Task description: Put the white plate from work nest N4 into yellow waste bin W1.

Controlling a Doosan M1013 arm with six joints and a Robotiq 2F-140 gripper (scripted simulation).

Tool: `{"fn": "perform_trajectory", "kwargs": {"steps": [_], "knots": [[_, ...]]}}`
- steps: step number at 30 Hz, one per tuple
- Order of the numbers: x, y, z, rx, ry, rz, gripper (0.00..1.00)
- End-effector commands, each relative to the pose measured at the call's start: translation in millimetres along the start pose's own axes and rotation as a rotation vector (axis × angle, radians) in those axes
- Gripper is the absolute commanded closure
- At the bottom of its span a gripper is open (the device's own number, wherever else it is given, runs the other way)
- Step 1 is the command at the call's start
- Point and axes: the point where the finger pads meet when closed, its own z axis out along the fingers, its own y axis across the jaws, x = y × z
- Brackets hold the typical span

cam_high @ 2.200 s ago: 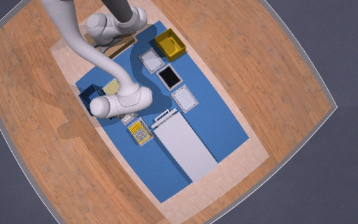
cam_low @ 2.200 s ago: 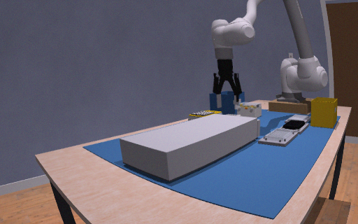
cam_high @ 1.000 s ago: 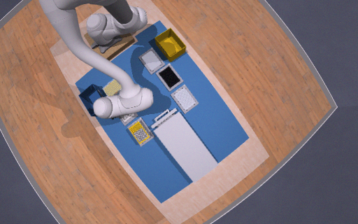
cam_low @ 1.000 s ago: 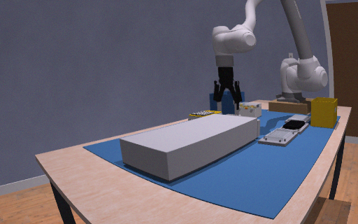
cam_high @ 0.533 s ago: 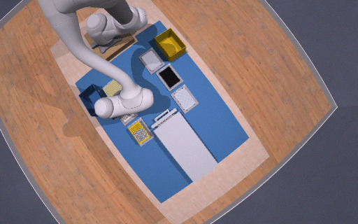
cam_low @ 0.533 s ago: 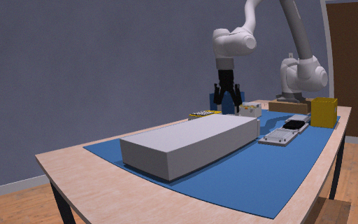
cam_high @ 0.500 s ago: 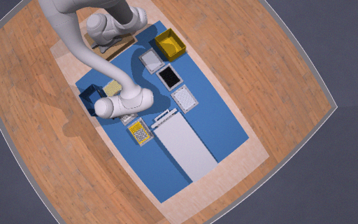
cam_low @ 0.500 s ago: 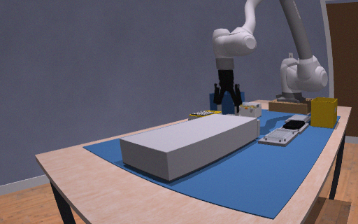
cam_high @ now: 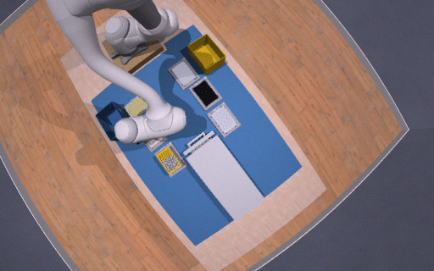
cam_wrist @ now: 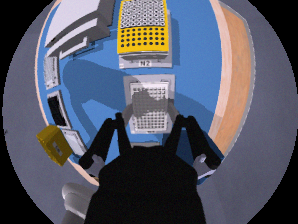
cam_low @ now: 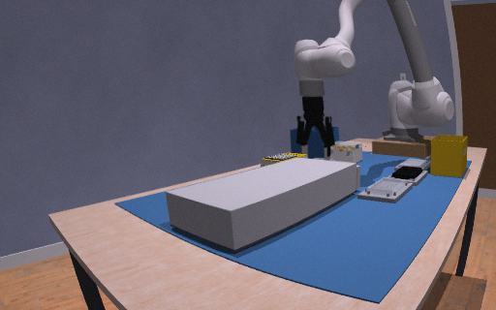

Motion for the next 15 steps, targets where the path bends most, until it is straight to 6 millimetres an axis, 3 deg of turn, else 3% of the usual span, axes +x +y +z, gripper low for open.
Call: {"fn": "perform_trajectory", "kwargs": {"steps": [1, 15], "knots": [[0.0, 0.0, -0.1, 0.0, 0.0, 0.0, 0.35], [0.0, 0.0, -0.1, 0.0, 0.0, 0.0, 0.4]]}}
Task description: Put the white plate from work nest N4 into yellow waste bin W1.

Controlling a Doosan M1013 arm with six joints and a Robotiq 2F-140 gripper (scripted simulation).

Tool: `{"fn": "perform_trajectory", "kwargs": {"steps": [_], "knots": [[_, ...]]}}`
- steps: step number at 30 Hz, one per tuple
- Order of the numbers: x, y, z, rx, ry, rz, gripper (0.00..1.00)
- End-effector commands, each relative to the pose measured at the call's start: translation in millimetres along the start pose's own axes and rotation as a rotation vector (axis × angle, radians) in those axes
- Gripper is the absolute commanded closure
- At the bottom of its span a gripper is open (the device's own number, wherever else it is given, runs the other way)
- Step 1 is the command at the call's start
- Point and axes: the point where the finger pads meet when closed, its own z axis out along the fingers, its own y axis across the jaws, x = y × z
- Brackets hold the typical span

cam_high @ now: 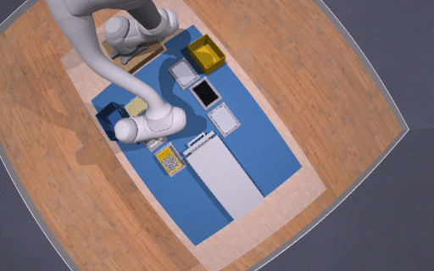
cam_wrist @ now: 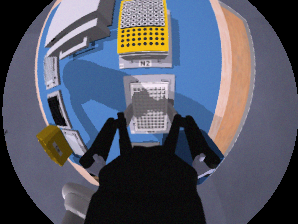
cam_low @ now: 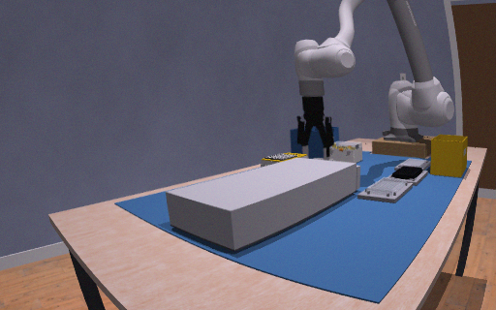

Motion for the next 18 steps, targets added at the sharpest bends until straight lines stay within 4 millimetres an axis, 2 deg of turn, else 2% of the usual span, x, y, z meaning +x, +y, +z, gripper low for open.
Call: {"fn": "perform_trajectory", "kwargs": {"steps": [1, 2, 18], "knots": [[0.0, -0.1, 0.1, 0.0, 0.0, 0.0, 0.41], [0.0, -0.1, 0.1, 0.0, 0.0, 0.0, 0.9], [0.0, -0.1, 0.1, 0.0, 0.0, 0.0, 0.9]]}}
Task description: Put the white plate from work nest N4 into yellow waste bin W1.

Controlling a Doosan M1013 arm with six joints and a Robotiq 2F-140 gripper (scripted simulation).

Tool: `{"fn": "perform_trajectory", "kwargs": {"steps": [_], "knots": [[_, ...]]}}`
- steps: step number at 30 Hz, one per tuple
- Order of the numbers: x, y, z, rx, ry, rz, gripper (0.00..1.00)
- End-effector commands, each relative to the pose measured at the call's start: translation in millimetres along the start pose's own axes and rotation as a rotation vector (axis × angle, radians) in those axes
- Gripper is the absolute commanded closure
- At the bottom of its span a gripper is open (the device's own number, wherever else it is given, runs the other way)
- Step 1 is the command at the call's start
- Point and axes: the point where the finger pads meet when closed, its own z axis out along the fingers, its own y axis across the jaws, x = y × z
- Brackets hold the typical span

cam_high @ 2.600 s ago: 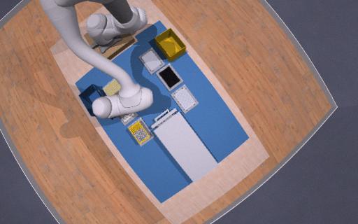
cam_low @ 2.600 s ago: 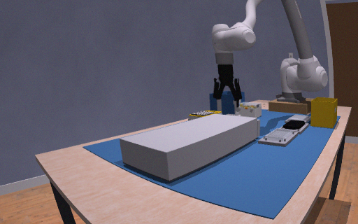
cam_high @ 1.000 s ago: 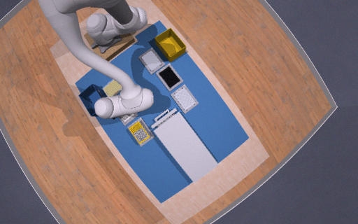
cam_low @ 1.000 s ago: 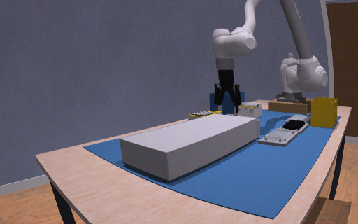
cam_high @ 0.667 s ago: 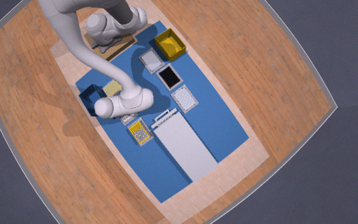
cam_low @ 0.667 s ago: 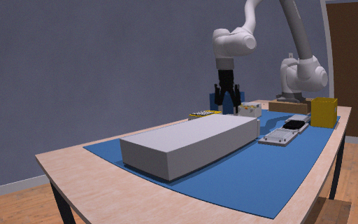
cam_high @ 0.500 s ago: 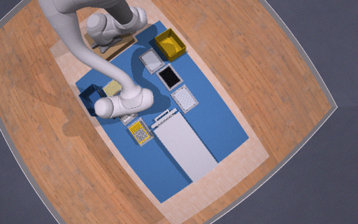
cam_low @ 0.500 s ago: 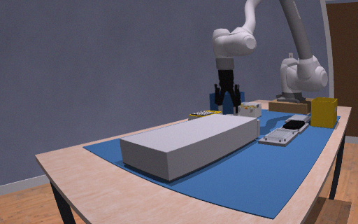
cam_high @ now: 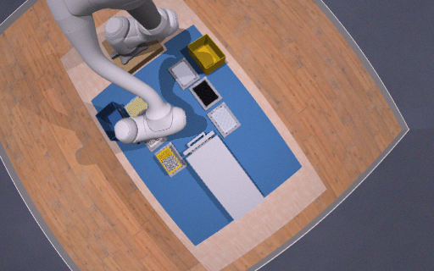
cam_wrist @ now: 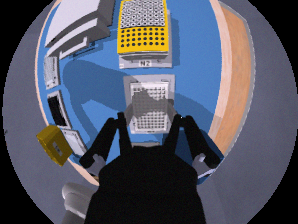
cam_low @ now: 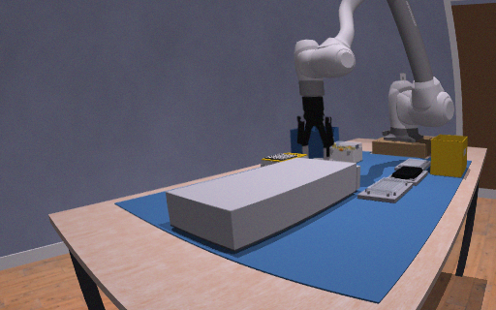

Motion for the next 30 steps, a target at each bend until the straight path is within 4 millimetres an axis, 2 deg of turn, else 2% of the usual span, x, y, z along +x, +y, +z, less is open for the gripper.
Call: {"fn": "perform_trajectory", "kwargs": {"steps": [1, 30], "knots": [[0.0, -0.1, 0.1, 0.0, 0.0, 0.0, 0.9], [0.0, -0.1, -5.2, 0.0, 0.0, 0.0, 0.9]]}}
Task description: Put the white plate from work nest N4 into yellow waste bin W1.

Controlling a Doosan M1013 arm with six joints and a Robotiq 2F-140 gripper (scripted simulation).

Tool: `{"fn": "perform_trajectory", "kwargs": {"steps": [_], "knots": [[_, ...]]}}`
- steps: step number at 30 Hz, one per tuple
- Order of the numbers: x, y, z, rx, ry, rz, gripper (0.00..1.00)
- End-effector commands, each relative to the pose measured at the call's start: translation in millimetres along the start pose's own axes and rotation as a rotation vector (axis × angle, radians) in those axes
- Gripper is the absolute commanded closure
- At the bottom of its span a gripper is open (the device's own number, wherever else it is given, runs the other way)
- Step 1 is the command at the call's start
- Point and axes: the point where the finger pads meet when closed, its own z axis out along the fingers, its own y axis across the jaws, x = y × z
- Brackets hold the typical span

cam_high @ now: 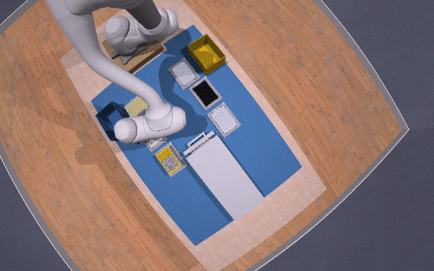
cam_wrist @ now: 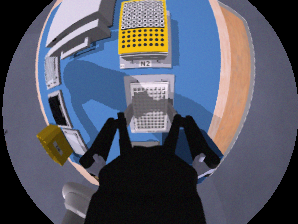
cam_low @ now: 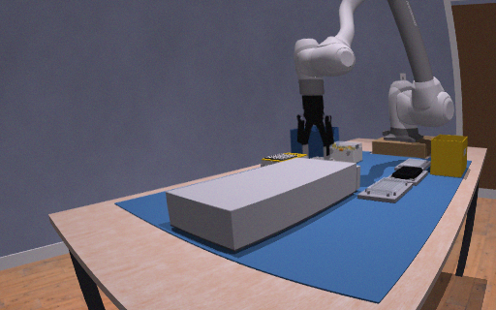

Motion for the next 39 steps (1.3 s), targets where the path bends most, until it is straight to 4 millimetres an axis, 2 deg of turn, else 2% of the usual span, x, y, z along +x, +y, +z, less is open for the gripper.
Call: {"fn": "perform_trajectory", "kwargs": {"steps": [1, 16, 39], "knots": [[0, 0, -1, 0.0, 0.0, 0.0, 0.9], [0, 0, -6, 0.0, 0.0, 0.0, 0.9], [0, 0, -34, 0.0, 0.0, 0.0, 0.9]]}}
